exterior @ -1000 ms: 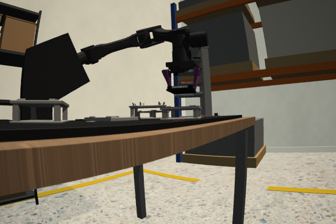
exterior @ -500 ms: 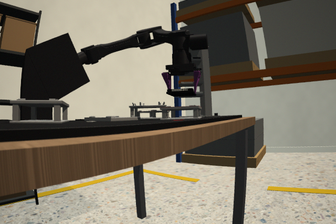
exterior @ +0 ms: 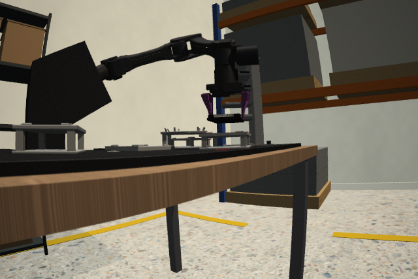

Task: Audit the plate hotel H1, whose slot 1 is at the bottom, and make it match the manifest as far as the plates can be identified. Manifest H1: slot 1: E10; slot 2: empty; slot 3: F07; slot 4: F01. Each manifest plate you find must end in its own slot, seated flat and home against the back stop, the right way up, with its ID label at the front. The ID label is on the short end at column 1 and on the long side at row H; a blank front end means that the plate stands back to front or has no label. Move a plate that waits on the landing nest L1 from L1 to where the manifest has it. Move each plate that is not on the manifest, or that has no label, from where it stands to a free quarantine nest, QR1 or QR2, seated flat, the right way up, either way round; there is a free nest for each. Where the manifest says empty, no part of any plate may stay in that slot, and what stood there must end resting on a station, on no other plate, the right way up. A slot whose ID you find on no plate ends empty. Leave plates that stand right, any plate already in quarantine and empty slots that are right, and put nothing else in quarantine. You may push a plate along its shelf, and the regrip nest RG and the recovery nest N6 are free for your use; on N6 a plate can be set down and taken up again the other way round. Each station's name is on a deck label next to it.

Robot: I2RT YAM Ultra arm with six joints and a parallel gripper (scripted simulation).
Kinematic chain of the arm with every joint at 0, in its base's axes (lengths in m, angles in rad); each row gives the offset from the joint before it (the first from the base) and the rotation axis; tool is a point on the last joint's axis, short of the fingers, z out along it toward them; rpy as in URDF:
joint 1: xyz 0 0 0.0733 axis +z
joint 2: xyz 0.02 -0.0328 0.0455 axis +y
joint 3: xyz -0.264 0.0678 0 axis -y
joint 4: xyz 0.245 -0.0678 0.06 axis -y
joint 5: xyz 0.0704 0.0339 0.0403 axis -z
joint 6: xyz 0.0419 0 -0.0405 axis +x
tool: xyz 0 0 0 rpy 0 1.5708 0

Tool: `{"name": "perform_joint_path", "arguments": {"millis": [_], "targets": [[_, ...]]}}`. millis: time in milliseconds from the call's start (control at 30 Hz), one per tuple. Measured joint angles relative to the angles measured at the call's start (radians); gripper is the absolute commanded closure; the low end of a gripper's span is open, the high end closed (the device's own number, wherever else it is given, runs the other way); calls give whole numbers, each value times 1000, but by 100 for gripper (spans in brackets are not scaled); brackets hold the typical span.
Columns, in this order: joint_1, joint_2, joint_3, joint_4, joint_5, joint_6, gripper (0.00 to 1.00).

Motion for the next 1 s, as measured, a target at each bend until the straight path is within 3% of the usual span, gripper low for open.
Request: {"name": "perform_joint_path", "arguments": {"millis": [1000], "targets": [[28,16,-17,71,14,48,14]]}}
